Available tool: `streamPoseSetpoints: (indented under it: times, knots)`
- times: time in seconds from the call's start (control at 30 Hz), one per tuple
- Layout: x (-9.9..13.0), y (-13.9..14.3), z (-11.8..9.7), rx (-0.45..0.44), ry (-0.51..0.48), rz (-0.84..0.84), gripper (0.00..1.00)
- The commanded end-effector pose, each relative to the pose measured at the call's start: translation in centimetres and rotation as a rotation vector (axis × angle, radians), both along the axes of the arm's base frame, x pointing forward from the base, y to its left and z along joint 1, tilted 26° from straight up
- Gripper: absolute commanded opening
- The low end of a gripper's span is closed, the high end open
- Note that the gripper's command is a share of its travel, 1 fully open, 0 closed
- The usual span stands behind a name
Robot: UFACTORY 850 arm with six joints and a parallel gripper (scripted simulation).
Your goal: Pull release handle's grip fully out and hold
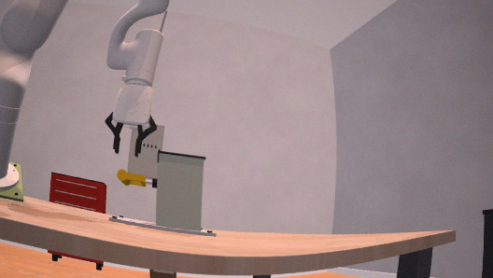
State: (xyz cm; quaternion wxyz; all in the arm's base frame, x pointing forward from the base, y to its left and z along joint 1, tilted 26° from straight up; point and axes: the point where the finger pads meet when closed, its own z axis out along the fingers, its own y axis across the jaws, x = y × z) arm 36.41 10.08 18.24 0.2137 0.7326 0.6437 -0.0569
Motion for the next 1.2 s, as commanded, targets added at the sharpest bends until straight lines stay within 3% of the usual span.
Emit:
streamPoseSetpoints:
  times: [0.0, 1.17]
  knots:
    - [0.2, -0.2, -0.5, 0.001, -0.001, 0.0, 0.53]
    - [0.7, -1.3, -3.1, 0.001, -0.001, 0.0, 0.53]
